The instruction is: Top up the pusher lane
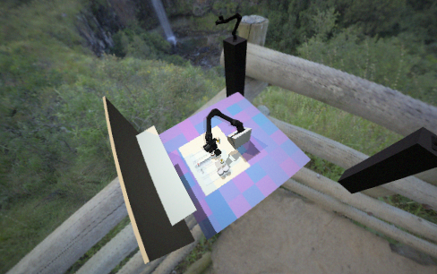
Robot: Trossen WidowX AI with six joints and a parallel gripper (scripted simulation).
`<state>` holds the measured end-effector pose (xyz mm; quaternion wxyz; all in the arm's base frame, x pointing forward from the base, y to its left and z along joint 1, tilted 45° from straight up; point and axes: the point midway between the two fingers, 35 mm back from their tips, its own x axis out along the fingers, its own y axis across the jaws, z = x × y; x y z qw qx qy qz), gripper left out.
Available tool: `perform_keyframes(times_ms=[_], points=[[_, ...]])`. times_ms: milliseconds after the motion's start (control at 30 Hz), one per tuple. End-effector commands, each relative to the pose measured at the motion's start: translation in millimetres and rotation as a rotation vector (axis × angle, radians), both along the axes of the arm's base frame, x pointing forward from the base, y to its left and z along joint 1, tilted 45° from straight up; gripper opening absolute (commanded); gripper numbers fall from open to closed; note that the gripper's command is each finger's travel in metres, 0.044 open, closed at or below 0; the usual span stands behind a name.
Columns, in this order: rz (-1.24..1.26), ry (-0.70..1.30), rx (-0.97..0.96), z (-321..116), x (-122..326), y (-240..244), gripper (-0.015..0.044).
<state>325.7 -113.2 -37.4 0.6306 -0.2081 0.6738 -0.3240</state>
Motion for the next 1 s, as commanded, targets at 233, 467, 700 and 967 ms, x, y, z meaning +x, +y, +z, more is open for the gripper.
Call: perform_keyframes(times_ms=[233,467,700,967], points=[[0.005,-0.029,-0.009,3.2,10.2,0.0,0.0],[0.005,-0.029,-0.009,2.2,10.0,-1.0,0.0],[0.005,-0.029,-0.009,2.2,10.0,-1.0,0.0],[0.005,-0.029,-0.009,1.8,10.0,-1.4,0.0]])
